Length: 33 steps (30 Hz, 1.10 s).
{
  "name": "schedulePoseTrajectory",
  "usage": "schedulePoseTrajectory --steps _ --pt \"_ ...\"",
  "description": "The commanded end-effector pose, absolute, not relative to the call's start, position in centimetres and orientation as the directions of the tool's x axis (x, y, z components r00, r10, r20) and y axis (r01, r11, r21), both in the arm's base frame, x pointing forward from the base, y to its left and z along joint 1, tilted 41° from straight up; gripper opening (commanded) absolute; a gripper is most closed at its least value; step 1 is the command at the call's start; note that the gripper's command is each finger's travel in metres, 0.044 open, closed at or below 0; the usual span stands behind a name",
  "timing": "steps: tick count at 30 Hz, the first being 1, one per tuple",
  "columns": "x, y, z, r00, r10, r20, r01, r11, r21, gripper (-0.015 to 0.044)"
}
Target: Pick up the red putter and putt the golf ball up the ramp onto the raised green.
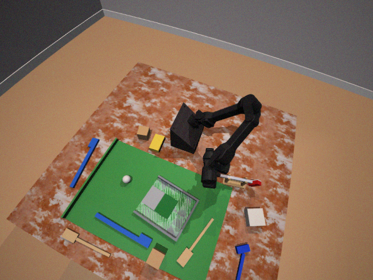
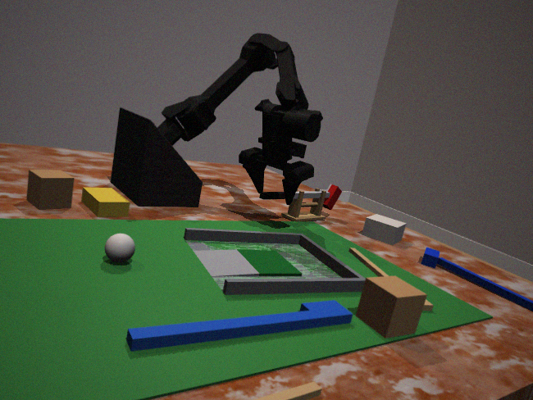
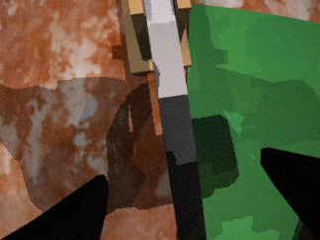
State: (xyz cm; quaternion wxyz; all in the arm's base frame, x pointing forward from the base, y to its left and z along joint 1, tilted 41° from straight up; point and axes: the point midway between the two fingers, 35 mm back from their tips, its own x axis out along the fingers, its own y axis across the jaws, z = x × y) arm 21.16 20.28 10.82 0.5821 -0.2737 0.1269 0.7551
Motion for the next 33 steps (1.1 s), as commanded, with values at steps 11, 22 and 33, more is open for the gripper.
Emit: schedulePoseTrajectory --steps 11,22,33 --pt "20.8 21.4 9.2 -0.177 0.807 -0.563 -0.951 -0.288 -0.115 0.044" --pt "20.7 21.8 8.7 -0.177 0.807 -0.563 -0.951 -0.288 -0.115 0.044" --pt "20.9 21.9 9.0 -0.174 0.811 -0.558 -0.948 -0.291 -0.126 0.0151"
